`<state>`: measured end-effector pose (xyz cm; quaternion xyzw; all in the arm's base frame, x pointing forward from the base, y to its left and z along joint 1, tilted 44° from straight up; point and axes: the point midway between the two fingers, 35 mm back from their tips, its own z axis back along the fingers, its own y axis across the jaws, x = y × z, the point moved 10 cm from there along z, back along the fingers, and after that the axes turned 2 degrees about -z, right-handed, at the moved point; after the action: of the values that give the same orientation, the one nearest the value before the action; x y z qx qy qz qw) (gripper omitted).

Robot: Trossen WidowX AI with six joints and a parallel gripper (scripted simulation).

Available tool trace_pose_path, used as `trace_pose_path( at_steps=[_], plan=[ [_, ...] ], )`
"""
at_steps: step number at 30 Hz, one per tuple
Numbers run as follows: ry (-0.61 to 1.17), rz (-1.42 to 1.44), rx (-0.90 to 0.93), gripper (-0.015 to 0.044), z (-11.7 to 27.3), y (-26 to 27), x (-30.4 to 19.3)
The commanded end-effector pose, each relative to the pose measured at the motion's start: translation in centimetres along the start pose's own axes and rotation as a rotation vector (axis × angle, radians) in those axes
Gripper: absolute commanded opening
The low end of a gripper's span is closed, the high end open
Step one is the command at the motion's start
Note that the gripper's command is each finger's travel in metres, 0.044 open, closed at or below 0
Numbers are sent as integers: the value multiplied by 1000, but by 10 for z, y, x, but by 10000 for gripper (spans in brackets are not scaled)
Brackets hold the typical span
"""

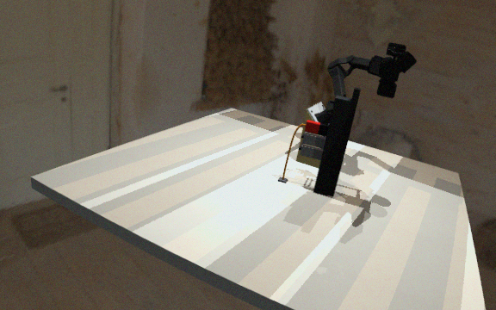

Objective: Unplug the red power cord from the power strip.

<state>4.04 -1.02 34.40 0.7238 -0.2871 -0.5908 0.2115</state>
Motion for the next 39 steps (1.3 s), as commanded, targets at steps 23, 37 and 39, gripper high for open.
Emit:
trace_pose_path(
  at_steps=[23, 37, 39],
  plan=[
    [-118, 761, -258, 160, -89, -25, -42],
    [-140, 1385, -503, 160, -196, -26, -19],
    [-136, 1421, -578, 160, -206, -31, -7]
  ],
)
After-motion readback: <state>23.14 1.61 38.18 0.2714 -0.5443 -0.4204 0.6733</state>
